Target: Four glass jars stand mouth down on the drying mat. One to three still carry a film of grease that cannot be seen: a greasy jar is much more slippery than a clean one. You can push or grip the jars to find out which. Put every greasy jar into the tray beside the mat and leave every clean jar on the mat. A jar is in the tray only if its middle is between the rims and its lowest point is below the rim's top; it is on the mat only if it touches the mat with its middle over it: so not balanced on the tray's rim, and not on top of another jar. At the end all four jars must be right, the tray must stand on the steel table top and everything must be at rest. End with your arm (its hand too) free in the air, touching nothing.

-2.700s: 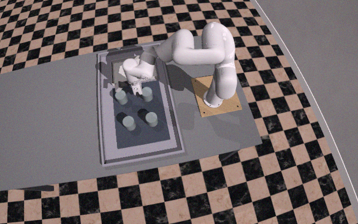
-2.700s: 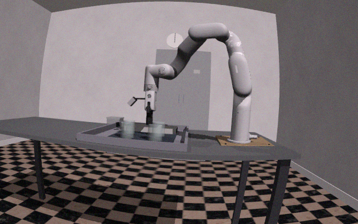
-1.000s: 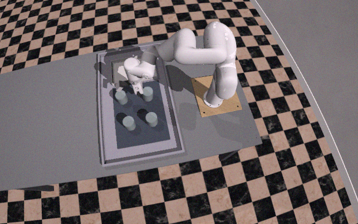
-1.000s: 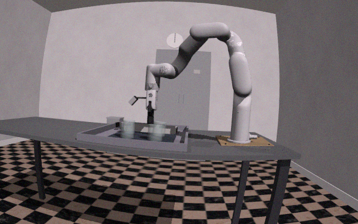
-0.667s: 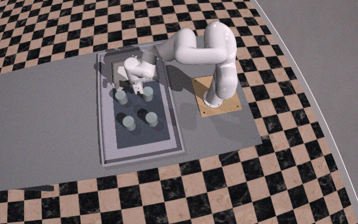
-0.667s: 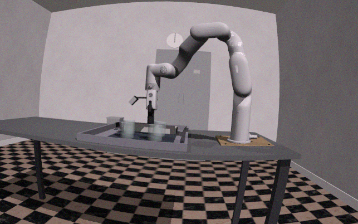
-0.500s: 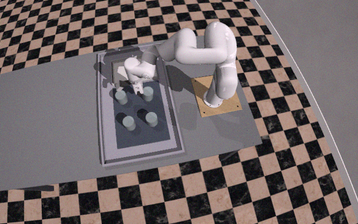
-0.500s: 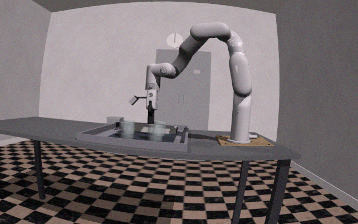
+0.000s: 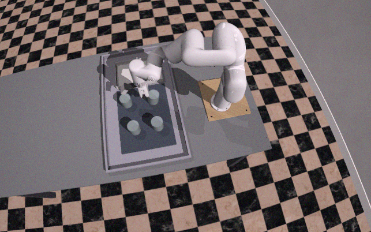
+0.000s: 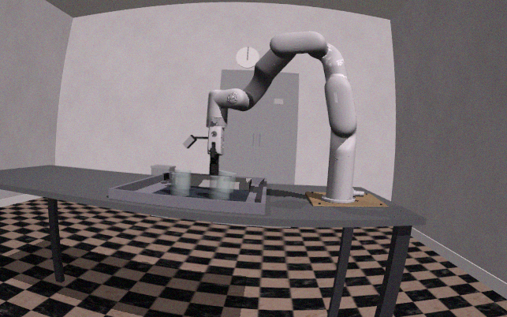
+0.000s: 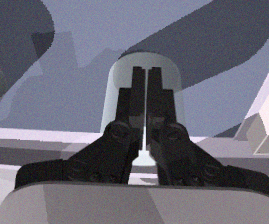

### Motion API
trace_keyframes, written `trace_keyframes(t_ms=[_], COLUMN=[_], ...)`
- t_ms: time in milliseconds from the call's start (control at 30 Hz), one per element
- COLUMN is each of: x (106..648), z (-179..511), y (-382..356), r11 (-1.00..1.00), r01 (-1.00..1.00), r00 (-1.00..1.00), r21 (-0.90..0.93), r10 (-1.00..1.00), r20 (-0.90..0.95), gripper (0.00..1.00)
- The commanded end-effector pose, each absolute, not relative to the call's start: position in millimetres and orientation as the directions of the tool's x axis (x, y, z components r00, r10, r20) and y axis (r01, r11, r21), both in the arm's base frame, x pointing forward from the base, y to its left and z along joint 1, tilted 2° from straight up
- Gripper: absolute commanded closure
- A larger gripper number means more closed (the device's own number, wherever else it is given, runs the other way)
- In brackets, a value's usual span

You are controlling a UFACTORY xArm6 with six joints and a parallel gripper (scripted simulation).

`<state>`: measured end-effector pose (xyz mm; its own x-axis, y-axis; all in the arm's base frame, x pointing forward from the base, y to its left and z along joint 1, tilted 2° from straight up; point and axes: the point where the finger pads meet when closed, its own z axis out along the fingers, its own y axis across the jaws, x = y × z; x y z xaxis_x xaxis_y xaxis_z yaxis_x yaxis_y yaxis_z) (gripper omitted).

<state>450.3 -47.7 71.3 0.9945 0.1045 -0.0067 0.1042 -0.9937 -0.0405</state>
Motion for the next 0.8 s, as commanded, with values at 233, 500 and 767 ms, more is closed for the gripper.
trace_keyframes(t_ms=[233,500,767], x=[455,469,473], z=[72,67,66], y=[-48,-46,-45], r11=[-0.994,-0.994,-0.994], r01=[0.104,0.104,0.104], r00=[0.995,0.995,0.995], r21=[-0.040,-0.040,-0.040], r10=[0.104,0.104,0.104], r20=[-0.004,-0.004,-0.004], gripper=[1.00,1.00,1.00])
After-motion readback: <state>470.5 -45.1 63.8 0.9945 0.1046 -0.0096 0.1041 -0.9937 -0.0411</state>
